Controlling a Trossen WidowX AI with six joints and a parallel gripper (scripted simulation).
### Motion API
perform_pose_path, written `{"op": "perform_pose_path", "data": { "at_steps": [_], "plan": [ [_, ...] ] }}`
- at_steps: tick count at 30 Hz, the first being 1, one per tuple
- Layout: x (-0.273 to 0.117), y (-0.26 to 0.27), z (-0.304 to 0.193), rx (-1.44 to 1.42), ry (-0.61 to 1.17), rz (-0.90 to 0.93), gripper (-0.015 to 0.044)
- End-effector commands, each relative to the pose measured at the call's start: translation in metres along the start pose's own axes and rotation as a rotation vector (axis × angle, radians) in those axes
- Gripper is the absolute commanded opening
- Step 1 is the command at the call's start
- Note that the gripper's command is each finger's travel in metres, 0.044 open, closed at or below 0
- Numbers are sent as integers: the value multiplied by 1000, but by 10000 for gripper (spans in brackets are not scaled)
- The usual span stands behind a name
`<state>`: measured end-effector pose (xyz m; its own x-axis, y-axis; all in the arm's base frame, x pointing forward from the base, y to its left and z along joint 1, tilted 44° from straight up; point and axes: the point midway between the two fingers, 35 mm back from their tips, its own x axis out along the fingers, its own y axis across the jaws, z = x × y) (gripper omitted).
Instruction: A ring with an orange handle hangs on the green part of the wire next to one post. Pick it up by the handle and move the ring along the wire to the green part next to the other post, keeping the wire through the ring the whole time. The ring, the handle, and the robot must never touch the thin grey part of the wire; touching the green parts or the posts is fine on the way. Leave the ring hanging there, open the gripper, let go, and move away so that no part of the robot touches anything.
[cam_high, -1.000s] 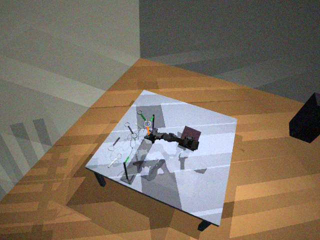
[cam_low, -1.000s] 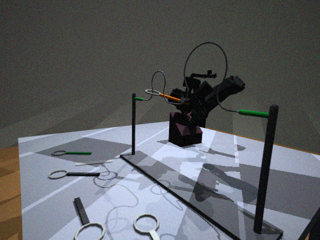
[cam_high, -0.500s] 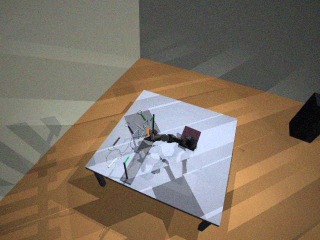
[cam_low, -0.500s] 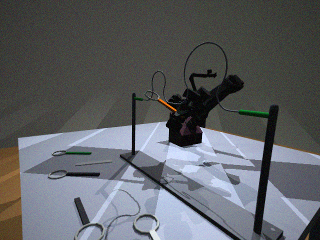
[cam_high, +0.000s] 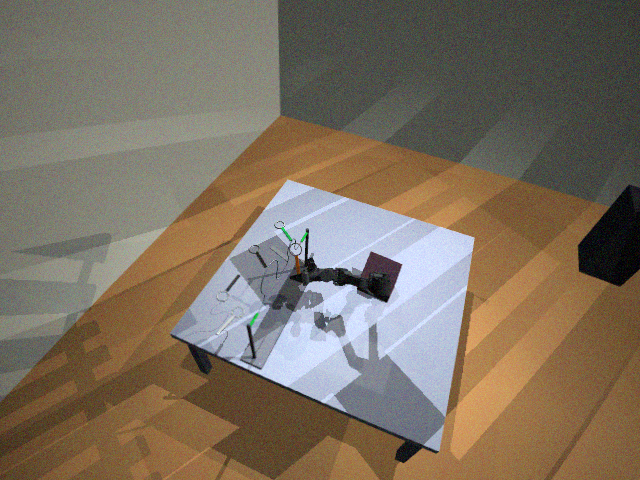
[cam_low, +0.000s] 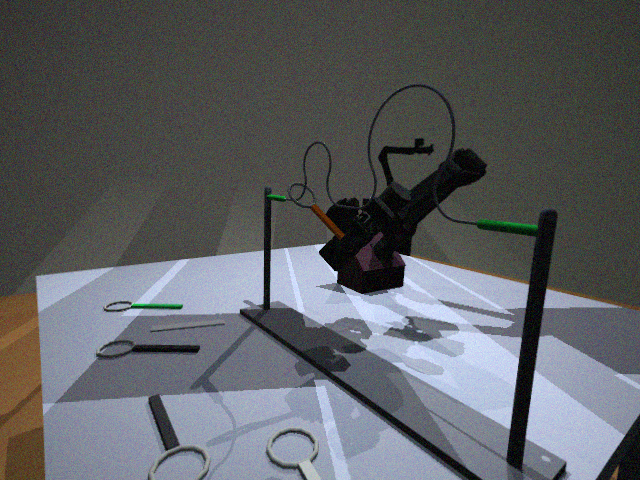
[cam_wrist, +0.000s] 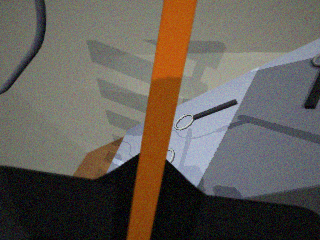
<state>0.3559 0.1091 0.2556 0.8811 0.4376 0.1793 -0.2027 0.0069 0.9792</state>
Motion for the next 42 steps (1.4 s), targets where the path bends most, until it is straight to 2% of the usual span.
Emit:
{"op": "perform_pose_path", "data": {
  "at_steps": [1,42],
  "plan": [
    [-3,-17,1,-69,9,-42,-150],
    [-28,-101,31,-560,74,-265,-150]
  ]
}}
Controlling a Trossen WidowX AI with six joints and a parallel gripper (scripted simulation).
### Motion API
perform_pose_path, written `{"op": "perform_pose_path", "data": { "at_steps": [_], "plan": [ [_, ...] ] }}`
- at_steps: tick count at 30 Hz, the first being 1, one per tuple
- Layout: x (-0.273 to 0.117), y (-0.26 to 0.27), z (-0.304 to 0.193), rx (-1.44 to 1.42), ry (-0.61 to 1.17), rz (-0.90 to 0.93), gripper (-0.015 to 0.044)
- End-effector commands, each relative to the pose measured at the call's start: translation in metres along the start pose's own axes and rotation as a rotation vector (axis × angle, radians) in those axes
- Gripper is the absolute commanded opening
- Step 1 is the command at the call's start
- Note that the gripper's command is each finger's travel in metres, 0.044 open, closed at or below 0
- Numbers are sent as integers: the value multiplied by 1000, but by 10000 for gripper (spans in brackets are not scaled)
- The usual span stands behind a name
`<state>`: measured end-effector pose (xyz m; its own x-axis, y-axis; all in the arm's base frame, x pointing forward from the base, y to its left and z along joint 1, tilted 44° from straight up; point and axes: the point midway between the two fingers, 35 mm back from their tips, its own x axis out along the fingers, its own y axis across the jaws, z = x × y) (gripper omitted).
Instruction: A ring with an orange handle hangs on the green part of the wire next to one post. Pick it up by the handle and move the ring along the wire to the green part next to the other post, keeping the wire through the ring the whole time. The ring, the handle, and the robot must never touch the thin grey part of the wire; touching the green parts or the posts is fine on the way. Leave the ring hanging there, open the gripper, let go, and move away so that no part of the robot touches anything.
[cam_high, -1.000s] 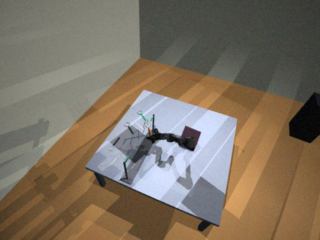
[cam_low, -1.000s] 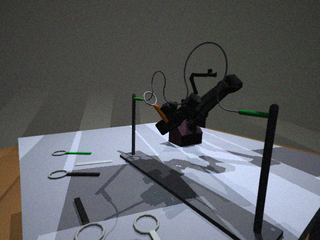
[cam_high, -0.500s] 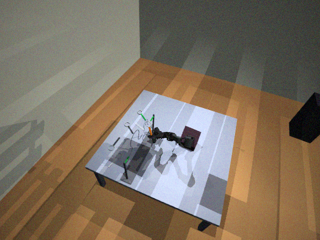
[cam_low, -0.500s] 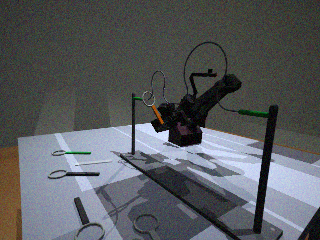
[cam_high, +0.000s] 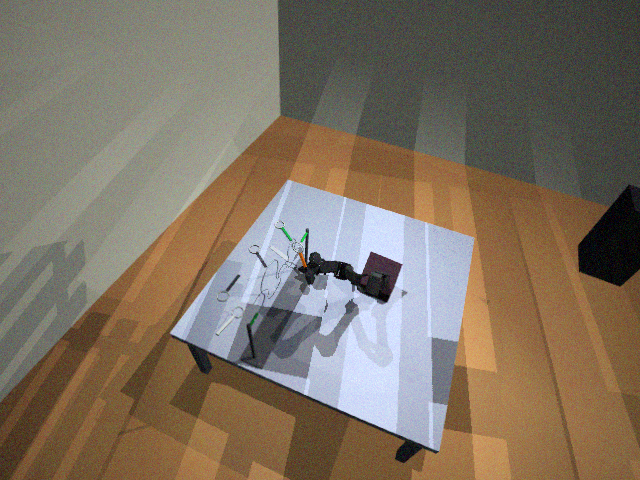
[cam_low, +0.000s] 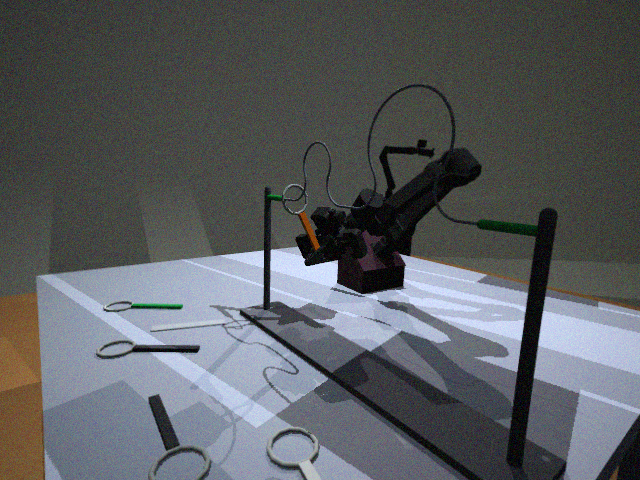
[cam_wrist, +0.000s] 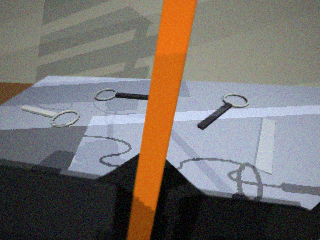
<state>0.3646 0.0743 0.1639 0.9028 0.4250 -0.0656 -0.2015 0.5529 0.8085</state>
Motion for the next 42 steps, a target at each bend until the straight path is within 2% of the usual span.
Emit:
{"op": "perform_pose_path", "data": {
  "at_steps": [1,42],
  "plan": [
    [-2,-13,-1,-43,10,-29,-150],
    [-13,-65,5,-135,21,-71,-150]
  ]
}}
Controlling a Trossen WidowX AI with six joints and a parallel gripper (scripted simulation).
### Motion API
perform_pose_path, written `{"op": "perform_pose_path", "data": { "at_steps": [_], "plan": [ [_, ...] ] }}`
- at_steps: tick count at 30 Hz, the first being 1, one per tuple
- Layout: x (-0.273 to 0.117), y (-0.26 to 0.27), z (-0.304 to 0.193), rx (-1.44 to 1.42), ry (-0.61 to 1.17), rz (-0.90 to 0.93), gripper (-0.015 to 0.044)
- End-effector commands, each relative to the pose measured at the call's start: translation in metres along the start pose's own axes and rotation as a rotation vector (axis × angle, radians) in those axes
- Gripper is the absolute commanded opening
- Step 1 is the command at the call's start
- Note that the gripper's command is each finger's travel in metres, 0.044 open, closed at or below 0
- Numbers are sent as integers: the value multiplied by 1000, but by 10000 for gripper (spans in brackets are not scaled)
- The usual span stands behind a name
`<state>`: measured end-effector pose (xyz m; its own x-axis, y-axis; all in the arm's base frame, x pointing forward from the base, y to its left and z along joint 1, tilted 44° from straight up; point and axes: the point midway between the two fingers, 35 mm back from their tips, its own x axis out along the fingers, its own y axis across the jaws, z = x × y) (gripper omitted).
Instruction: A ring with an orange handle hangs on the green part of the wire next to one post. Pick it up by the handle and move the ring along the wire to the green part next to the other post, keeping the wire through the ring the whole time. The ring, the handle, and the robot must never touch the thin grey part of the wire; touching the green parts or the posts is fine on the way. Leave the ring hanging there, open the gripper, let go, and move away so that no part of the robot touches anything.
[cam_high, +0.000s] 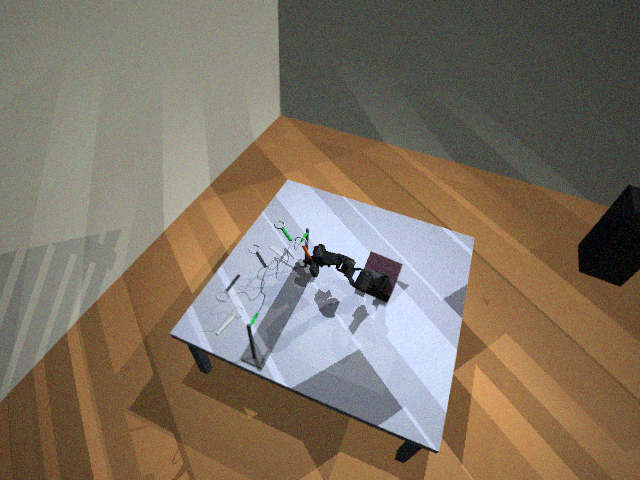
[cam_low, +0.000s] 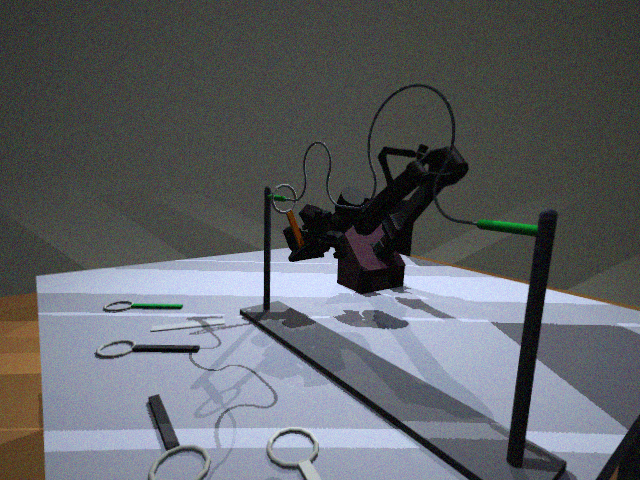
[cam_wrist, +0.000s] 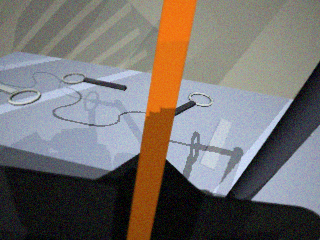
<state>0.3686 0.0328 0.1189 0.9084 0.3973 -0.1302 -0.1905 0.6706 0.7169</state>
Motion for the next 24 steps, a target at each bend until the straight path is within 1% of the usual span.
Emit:
{"op": "perform_pose_path", "data": {
  "at_steps": [1,13,24],
  "plan": [
    [-1,-6,0,-1,0,-4,-150],
    [-2,-15,-2,-1,0,-4,-150],
    [5,-17,-16,-1,0,-4,-150]
  ]
}}
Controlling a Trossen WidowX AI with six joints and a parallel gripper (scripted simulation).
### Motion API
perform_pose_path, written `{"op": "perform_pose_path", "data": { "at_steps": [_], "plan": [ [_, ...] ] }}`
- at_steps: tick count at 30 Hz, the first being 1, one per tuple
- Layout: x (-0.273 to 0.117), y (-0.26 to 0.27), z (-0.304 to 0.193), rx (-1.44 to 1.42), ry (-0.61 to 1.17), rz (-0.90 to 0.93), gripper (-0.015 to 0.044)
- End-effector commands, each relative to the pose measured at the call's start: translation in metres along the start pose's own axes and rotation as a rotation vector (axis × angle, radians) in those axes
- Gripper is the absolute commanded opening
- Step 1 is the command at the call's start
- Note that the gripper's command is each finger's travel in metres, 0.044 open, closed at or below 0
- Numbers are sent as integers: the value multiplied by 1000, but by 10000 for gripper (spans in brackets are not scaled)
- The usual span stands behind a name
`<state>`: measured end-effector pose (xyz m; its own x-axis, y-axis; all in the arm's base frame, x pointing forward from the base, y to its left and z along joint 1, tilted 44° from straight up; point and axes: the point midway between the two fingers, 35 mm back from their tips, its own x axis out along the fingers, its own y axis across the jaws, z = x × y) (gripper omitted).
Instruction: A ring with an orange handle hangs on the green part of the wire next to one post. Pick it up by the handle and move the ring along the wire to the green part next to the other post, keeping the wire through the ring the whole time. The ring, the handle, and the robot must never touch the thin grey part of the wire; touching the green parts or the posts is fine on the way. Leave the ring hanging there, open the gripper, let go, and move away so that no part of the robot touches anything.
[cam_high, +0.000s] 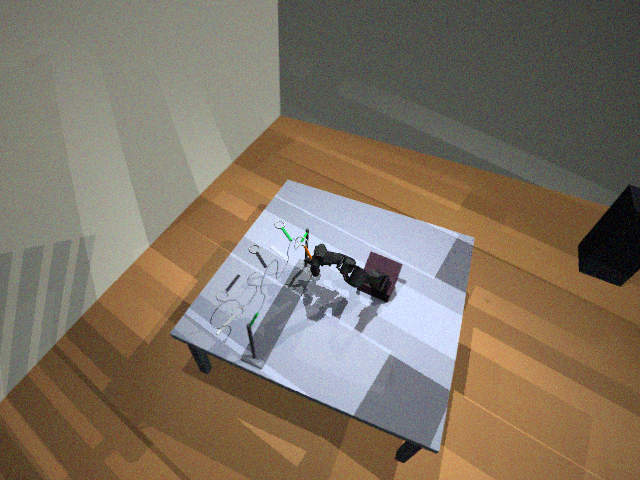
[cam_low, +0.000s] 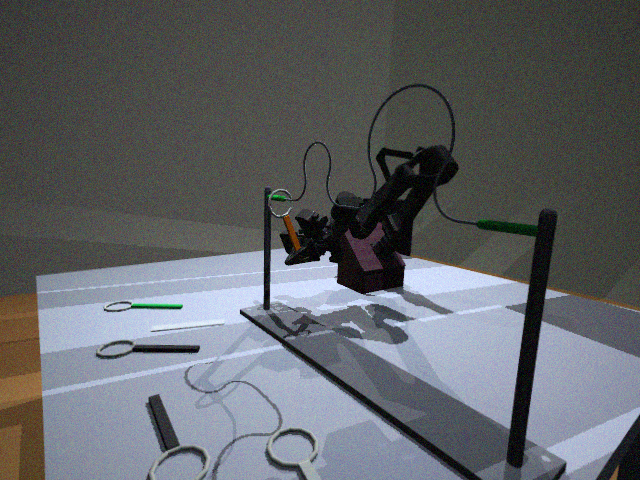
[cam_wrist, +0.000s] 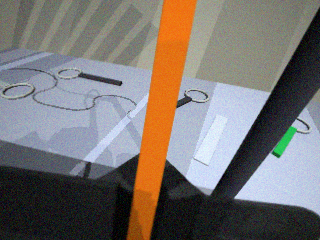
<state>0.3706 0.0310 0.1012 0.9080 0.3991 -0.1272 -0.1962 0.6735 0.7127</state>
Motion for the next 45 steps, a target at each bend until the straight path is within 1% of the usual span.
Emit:
{"op": "perform_pose_path", "data": {
  "at_steps": [1,23,35,45],
  "plan": [
    [2,-2,-8,6,1,-7,-150],
    [2,-3,-10,6,1,-7,-150],
    [1,-2,-9,2,2,-4,160],
    [-37,-3,-9,5,3,-8,160]
  ]
}}
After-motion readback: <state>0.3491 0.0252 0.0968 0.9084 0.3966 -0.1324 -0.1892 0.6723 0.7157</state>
